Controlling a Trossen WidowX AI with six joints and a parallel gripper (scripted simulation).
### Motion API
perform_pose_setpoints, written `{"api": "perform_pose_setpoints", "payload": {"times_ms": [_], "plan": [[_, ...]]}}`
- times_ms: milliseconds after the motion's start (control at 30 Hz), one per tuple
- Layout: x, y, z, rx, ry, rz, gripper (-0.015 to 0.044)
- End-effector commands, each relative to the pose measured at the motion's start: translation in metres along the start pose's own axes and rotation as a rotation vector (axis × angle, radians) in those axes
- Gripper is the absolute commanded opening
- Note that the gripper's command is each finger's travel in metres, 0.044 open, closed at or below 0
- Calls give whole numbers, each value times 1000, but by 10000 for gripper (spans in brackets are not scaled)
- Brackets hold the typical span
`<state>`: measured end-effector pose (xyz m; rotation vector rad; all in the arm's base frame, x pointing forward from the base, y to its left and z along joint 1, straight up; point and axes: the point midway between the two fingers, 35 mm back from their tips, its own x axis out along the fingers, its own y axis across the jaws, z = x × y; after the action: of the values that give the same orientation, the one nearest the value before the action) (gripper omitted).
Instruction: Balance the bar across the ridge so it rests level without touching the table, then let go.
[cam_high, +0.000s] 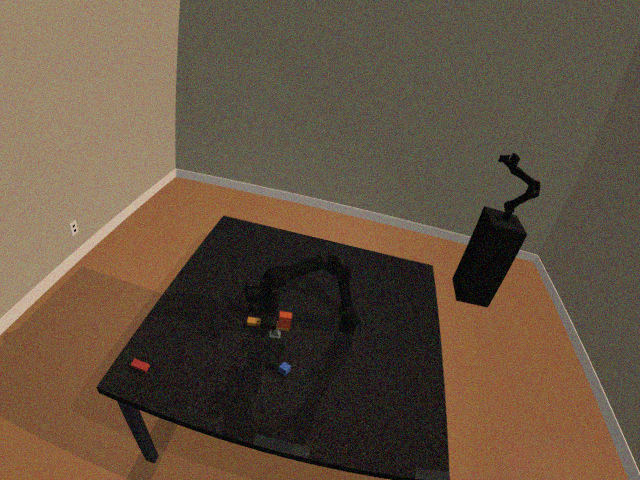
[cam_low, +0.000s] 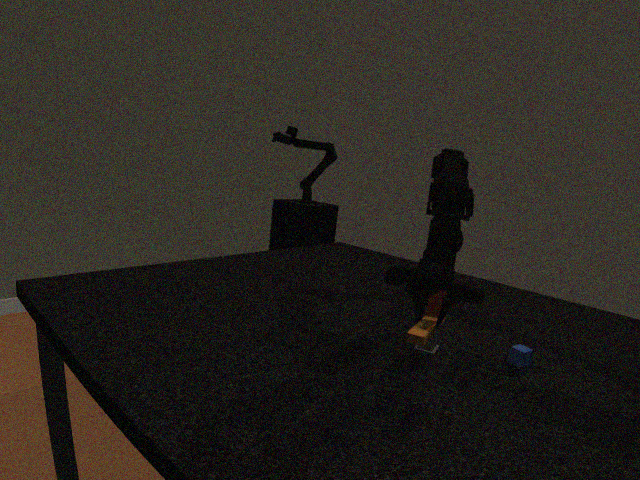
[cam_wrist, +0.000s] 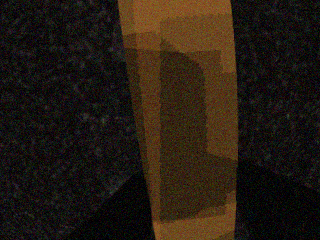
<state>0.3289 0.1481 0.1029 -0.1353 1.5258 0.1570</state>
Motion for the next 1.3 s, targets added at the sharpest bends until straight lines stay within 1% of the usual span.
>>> {"api": "perform_pose_setpoints", "payload": {"times_ms": [0,1267], "plan": [[4,0,0,2,5,-1,0],[0,0,1,0,-1,0,0]]}}
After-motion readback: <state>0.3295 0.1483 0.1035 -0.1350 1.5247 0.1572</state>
